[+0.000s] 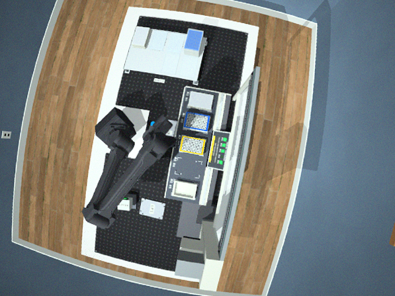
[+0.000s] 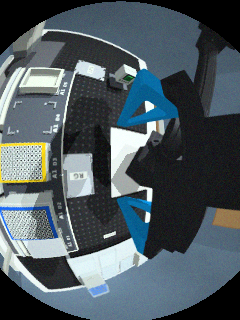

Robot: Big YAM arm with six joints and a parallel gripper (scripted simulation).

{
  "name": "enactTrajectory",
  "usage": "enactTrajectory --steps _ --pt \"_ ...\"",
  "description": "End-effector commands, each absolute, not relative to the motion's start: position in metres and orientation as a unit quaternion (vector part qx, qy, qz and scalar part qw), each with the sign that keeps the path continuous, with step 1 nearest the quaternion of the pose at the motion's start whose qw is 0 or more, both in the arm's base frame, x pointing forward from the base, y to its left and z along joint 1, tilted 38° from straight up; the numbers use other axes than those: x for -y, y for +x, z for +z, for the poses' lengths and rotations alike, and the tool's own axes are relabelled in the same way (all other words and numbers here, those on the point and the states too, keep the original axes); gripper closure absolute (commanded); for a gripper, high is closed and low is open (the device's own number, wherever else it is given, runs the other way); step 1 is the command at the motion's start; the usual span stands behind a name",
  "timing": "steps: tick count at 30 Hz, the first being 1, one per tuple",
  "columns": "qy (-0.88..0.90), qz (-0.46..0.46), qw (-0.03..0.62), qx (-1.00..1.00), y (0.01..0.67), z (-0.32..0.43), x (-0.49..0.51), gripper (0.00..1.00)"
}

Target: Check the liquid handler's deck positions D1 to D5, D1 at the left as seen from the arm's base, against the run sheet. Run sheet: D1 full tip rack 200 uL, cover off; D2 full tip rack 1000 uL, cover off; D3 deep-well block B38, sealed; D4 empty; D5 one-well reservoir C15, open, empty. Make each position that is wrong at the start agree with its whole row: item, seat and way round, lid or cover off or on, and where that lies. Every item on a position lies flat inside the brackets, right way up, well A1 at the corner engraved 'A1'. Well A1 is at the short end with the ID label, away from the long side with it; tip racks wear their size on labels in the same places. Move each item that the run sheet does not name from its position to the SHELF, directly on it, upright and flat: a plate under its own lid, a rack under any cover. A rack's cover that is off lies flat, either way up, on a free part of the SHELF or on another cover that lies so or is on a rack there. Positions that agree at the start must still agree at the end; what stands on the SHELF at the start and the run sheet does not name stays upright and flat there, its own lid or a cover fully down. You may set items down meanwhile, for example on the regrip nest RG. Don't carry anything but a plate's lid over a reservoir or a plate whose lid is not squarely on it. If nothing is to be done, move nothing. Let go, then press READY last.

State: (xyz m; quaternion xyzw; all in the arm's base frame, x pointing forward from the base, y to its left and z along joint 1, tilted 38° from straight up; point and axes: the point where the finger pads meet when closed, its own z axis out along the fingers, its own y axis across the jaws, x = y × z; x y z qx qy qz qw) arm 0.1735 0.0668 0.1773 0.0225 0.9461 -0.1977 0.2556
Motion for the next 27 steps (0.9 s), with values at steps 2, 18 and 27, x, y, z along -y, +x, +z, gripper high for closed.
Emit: enactTrajectory --steps 2,18,27 --pt "0.02 -0.192 0.26 -0.946 0.176 0.189 -0.077 0.0" --pt "0.023 -0.185 0.268 -0.945 0.221 0.221 -0.082 0.0" --pt "0.022 -0.187 0.27 -0.944 0.262 0.244 -0.084 0.0"
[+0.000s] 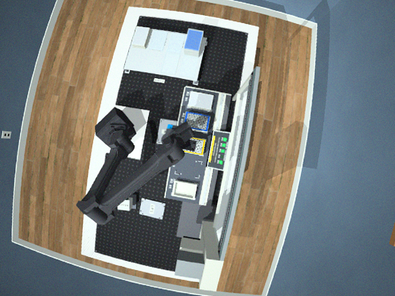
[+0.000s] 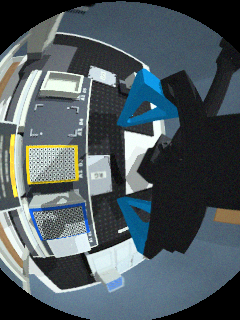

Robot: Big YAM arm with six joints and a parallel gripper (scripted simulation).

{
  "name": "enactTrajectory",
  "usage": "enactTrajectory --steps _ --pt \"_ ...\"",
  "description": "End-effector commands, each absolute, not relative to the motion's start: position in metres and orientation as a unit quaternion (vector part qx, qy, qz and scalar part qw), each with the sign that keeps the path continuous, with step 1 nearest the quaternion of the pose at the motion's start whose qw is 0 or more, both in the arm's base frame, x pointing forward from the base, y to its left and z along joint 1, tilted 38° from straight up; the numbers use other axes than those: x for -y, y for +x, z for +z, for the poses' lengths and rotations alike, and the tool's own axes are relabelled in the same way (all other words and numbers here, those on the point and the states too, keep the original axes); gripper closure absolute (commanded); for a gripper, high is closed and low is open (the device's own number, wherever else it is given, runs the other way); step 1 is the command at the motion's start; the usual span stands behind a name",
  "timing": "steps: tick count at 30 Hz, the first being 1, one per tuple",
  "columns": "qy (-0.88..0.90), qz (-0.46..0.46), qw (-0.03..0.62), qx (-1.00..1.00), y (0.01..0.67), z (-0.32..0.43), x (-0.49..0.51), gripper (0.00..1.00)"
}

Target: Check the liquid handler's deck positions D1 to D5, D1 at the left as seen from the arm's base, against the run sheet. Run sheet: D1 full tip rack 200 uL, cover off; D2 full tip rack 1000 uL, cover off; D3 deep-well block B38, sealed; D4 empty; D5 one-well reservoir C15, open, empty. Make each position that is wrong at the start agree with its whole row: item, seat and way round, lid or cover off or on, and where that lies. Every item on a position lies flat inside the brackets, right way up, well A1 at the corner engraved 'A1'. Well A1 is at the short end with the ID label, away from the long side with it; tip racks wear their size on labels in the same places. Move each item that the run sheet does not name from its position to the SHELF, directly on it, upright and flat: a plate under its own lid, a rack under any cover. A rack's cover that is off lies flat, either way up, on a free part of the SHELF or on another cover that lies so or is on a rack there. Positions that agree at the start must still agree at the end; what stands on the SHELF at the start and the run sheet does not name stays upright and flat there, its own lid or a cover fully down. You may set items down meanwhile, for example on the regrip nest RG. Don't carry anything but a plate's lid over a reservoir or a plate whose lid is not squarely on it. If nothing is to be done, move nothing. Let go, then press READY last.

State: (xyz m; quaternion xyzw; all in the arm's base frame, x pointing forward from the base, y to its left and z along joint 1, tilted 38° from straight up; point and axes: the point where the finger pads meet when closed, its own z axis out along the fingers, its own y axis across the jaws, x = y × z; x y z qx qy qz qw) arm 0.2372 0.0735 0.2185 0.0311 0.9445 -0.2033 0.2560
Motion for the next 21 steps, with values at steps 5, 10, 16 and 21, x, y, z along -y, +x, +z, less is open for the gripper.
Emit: enactTrajectory --steps 5,10,16,21 --pt "0.022 -0.188 0.271 -0.944 0.284 0.256 -0.084 0.0" --pt "0.022 -0.189 0.272 -0.943 0.297 0.264 -0.085 0.0" --pt "0.022 -0.19 0.273 -0.943 0.324 0.279 -0.086 0.0" --pt "0.016 -0.2 0.258 -0.945 0.321 0.264 -0.081 0.0"
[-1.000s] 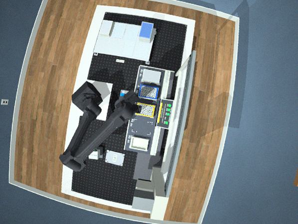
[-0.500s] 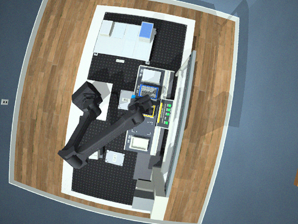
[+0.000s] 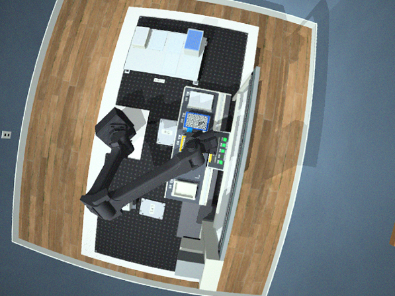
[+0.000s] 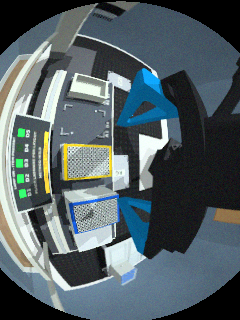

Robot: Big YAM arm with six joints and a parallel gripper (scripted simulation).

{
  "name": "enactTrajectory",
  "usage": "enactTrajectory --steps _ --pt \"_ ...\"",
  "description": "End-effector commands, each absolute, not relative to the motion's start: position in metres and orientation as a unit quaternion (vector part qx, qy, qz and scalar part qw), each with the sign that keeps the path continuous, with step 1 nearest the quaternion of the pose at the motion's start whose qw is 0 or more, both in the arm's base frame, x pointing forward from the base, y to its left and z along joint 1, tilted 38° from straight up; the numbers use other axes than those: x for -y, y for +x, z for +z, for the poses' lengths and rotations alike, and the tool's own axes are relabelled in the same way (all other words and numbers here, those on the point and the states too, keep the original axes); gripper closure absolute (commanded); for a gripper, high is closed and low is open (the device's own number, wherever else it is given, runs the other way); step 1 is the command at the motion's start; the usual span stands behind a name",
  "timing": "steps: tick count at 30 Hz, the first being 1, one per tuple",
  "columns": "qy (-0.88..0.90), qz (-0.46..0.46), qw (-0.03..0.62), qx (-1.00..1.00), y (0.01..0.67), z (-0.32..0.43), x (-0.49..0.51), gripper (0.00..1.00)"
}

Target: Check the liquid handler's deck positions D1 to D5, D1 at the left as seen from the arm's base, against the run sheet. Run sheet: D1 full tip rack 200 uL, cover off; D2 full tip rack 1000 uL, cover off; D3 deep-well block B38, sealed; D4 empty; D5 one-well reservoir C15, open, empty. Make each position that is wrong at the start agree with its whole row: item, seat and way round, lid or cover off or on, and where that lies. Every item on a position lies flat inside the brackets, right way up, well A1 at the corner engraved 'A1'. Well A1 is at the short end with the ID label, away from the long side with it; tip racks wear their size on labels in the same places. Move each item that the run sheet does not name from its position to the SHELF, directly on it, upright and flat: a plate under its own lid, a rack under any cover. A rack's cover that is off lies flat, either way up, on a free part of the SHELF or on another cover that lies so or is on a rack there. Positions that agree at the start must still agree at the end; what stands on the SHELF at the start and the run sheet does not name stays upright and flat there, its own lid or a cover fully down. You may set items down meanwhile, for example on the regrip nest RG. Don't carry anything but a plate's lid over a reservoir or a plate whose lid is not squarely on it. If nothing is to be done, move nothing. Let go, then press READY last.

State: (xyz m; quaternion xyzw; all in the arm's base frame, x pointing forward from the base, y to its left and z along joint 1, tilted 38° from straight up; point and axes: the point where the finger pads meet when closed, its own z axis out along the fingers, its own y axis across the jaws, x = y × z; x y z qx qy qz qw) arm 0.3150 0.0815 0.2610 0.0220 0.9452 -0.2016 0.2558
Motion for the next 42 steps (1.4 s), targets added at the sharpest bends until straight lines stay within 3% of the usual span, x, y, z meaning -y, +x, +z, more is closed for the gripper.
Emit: enactTrajectory --steps 1,42 --pt "0.017 -0.194 0.267 -0.944 0.319 0.274 -0.085 0.0" --pt "0.014 -0.203 0.253 -0.946 0.341 0.222 -0.061 0.0"
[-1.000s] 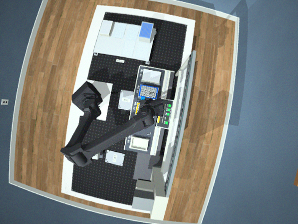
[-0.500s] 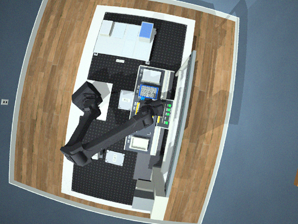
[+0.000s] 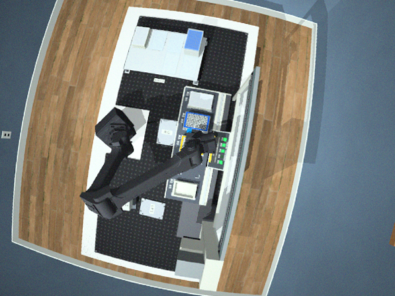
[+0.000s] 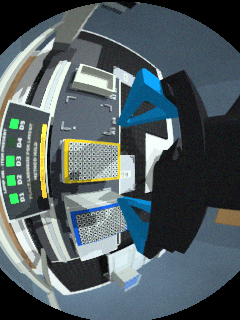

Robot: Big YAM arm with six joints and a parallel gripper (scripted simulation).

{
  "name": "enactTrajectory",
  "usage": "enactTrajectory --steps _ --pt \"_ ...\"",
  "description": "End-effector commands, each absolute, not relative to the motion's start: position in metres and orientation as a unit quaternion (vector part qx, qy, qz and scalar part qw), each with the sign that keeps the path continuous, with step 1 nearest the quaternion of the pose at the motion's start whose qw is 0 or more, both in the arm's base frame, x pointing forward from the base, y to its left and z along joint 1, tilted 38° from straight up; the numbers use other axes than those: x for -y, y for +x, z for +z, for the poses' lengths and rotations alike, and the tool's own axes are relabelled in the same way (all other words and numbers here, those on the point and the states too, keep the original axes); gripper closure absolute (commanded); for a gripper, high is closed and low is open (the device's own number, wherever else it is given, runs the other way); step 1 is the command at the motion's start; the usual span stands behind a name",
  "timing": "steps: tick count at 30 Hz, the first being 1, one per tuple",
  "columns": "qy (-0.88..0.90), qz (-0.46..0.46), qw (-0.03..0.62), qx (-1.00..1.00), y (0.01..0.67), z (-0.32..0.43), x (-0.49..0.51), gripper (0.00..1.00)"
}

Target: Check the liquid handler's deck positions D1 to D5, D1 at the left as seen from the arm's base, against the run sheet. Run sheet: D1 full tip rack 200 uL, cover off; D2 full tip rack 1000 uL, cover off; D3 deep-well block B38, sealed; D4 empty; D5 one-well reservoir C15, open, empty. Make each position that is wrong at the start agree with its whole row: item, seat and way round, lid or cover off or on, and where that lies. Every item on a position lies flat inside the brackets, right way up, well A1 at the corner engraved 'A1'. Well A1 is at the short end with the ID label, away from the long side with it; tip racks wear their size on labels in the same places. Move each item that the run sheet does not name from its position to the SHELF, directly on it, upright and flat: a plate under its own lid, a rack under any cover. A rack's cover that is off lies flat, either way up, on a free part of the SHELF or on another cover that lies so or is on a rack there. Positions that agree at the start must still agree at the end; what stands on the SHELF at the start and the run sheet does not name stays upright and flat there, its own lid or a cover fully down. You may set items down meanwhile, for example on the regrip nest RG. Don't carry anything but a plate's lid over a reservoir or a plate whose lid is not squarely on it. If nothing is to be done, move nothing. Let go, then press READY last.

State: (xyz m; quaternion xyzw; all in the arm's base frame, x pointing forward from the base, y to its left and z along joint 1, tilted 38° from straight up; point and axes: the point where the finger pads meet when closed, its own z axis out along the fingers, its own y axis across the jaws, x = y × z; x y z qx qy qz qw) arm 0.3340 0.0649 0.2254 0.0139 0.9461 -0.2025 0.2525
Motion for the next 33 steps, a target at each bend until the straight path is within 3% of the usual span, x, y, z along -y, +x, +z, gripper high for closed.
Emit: enactTrajectory --steps 1,33 --pt "0.014 -0.203 0.253 -0.946 0.341 0.221 -0.061 0.0" --pt "0.014 -0.204 0.253 -0.946 0.363 0.183 -0.042 0.0"
